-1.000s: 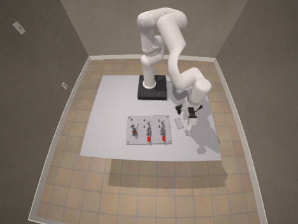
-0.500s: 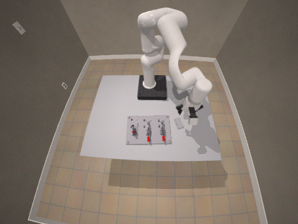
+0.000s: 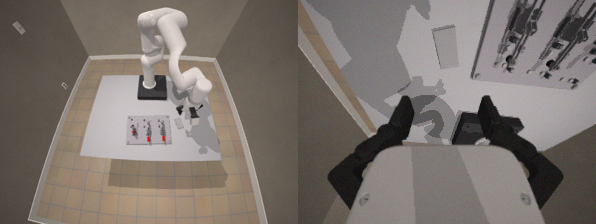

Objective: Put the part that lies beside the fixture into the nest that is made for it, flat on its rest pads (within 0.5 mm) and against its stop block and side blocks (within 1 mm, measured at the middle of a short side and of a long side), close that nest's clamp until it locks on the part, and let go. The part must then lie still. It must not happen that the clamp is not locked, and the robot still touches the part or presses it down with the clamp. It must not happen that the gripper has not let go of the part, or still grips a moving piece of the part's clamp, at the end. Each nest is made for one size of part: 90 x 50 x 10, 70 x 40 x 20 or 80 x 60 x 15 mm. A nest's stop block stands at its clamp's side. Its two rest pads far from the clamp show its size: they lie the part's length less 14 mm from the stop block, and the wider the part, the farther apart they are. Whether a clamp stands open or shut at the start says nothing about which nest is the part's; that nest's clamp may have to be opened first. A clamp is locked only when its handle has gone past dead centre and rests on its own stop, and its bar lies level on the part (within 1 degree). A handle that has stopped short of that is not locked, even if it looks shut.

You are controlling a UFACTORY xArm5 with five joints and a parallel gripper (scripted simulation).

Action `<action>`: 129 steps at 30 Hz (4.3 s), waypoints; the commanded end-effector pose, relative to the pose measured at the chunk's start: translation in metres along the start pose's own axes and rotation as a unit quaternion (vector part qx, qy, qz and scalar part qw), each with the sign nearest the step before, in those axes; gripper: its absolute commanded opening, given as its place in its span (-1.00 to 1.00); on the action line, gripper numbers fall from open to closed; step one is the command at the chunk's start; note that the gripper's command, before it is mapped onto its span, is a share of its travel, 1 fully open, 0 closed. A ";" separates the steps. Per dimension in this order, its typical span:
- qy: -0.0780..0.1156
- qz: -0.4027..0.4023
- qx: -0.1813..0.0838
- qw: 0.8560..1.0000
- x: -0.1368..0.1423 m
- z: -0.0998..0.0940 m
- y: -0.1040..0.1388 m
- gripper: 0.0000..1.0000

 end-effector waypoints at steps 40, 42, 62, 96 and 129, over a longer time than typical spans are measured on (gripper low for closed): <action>0.000 -0.086 0.002 0.996 0.000 -0.002 -0.002 1.00; 0.000 -0.086 0.002 0.996 0.000 -0.002 -0.002 1.00; 0.000 -0.086 0.002 0.996 0.000 0.001 -0.002 1.00; 0.000 -0.086 0.002 0.996 0.002 0.113 -0.003 1.00; 0.000 -0.086 0.002 0.996 0.003 0.162 -0.003 1.00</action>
Point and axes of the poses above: the point where the finger pads meet when closed, its own z axis out along the fingers, its own x axis across the jaws, y = z × x, the point moved 9 cm from there along -z, back along the fingers, and after that the axes turned 15 degrees about -z, right-handed, at the moved point
